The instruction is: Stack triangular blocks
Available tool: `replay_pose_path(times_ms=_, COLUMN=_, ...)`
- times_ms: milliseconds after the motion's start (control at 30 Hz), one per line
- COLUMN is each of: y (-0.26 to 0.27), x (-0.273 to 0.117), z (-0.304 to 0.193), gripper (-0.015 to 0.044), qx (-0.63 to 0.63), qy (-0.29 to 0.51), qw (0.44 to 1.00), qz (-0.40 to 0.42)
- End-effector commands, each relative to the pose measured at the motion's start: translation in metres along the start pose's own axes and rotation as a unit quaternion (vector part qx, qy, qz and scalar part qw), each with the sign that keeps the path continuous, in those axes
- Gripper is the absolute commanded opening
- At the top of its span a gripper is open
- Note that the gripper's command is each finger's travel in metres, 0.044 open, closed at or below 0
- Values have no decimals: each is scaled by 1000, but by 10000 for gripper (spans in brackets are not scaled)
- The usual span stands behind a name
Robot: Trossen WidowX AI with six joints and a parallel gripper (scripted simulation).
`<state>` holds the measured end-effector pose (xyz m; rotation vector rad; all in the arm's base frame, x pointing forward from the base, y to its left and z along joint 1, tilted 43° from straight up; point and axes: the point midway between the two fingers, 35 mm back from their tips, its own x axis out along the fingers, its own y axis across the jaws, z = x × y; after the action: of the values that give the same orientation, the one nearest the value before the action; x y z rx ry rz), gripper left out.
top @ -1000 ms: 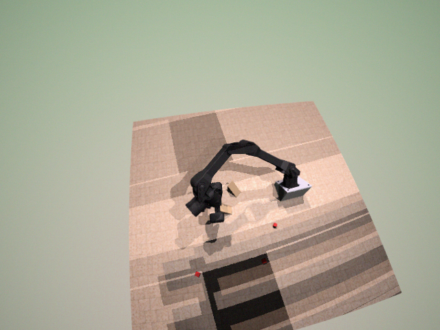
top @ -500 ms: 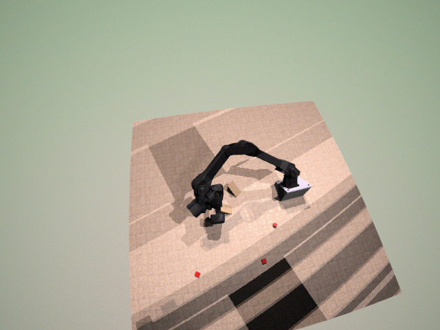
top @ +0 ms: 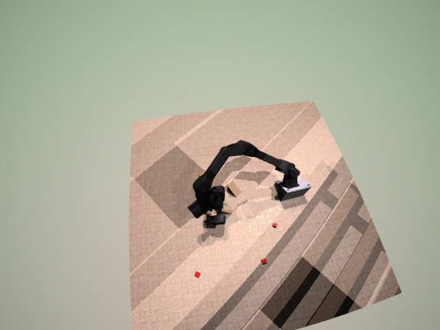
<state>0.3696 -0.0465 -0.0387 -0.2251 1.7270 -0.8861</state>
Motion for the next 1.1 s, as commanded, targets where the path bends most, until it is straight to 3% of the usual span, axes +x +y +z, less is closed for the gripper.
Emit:
replay_pose_path(times_ms=0, y=2, x=4, z=-2, gripper=414, qx=-4, qy=5, qw=1000, qz=1)
replay_pose_path(times_ms=300, y=2, x=4, z=-2, gripper=177, qx=-4, qy=5, qw=1000, qz=1)
replay_pose_path(times_ms=533, y=2, x=4, z=-2, gripper=131, qx=-4, qy=5, qw=1000, qz=1)
replay_pose_path(times_ms=700, y=1, x=2, z=-2, gripper=0, qx=-2, qy=4, qw=1000, qz=0)
replay_pose_path(times_ms=1067, y=1, x=0, z=-5, gripper=0, qx=-2, qy=-25, qw=1000, qz=0)
